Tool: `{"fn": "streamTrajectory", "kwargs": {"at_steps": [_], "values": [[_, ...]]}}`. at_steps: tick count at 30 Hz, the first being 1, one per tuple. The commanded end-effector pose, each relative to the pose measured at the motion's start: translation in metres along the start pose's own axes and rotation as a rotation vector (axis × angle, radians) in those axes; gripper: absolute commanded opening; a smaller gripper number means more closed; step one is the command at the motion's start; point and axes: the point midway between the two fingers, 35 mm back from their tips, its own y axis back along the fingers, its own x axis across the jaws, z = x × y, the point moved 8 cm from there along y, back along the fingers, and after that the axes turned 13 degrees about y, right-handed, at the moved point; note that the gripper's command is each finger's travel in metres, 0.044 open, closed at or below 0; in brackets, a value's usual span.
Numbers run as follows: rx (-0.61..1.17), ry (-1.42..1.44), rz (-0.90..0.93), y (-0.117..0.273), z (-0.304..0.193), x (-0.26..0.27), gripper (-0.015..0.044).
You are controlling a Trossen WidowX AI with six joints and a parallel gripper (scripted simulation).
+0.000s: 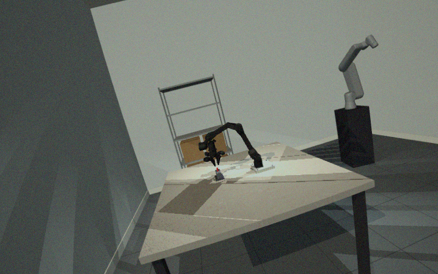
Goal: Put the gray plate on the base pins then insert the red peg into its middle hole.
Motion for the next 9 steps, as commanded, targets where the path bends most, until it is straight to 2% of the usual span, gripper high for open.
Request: {"fn": "streamTrajectory", "kwargs": {"at_steps": [1,9], "values": [[-0.001,0.005,0.004,0.0037,-0.0001,-0.0004,0.015],[-0.001,0.005,0.004,0.0089,-0.0005,-0.0019,0.015]]}}
